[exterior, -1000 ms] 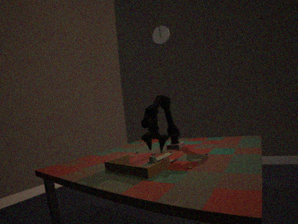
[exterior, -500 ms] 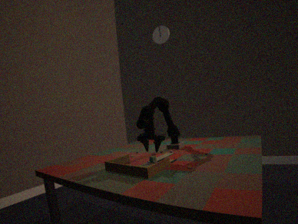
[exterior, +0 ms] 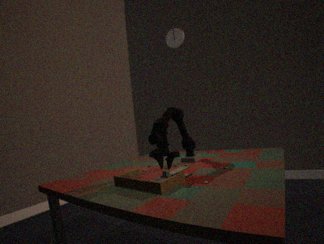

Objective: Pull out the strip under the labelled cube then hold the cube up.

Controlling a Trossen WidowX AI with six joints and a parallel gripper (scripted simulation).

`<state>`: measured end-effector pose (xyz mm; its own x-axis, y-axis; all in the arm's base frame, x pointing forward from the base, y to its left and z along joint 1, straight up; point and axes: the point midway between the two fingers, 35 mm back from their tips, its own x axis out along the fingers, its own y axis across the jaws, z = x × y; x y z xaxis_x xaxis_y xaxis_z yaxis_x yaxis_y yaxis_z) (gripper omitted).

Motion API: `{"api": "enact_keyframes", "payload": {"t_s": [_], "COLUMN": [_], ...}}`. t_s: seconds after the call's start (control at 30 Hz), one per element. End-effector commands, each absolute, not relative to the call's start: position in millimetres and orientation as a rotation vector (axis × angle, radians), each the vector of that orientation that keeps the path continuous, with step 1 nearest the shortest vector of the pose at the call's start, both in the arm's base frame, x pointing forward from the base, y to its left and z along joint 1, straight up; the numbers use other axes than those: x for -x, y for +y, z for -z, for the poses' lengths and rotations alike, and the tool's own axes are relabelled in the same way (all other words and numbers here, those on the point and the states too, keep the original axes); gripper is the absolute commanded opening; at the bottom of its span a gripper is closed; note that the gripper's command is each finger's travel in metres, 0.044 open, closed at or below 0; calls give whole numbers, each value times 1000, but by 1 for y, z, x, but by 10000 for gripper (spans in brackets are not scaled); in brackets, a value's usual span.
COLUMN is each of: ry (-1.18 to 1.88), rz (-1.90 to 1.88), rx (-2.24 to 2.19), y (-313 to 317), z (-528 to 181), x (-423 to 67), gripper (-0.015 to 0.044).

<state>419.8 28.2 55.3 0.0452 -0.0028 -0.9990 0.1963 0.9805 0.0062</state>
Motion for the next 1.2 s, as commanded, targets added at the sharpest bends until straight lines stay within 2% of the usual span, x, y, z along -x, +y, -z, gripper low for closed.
{"api": "enact_keyframes", "payload": {"t_s": [0.0,0.63,0.77,1.0,1.1,1.17], "ry": [1525,1526,1524,1524,1524,1524], "rz": [148,148,153,153,153,153], "rx": [-155,-155,-155,-155,-155,-155], "y": [29,29,28,28,28,28], "z": [-46,-23,-25,-25,-26,-29], "x": [-419,-419,-420,-420,-419,-414], "gripper": [250,250,145,98,20,0]}}
